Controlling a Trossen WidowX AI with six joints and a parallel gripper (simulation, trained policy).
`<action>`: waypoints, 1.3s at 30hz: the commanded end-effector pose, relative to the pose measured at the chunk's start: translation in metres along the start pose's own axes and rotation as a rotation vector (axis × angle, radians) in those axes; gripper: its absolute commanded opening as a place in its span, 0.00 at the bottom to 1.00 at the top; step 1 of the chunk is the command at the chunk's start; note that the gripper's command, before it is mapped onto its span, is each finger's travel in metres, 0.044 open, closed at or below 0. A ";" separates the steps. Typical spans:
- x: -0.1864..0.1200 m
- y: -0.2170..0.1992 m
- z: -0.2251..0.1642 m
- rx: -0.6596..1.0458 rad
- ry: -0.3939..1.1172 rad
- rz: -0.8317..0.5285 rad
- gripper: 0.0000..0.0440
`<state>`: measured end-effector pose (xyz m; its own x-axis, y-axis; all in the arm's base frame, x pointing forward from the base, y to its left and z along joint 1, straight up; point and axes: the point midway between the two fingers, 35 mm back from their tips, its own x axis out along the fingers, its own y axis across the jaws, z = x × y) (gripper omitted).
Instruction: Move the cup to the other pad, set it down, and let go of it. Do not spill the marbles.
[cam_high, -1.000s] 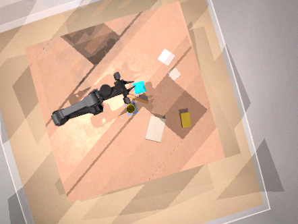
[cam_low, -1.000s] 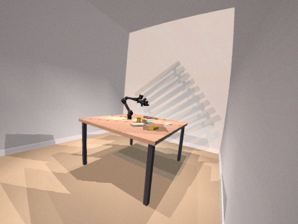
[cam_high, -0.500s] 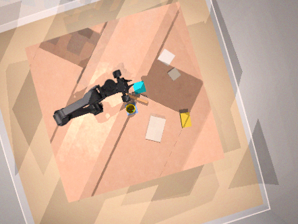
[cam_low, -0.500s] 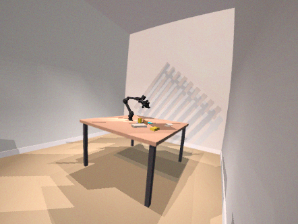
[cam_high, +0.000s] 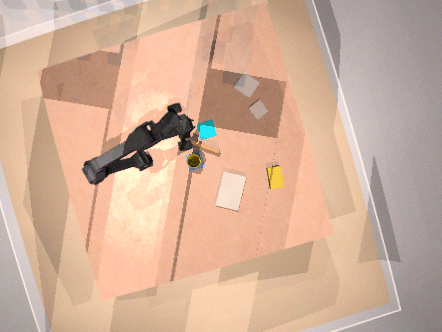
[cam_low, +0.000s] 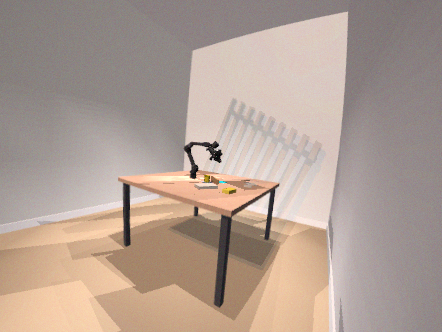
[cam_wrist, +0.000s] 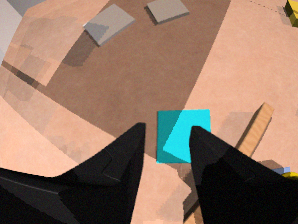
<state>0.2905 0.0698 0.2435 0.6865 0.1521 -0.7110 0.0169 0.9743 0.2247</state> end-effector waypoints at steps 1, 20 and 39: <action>0.001 -0.002 -0.005 0.000 0.061 -0.027 0.27; 0.001 -0.020 -0.027 -0.041 0.343 -0.140 0.30; 0.006 -0.048 -0.044 -0.098 0.596 -0.230 0.26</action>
<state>0.2617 0.0360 0.2024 0.1891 -0.0089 -0.9819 0.0357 0.9994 -0.0022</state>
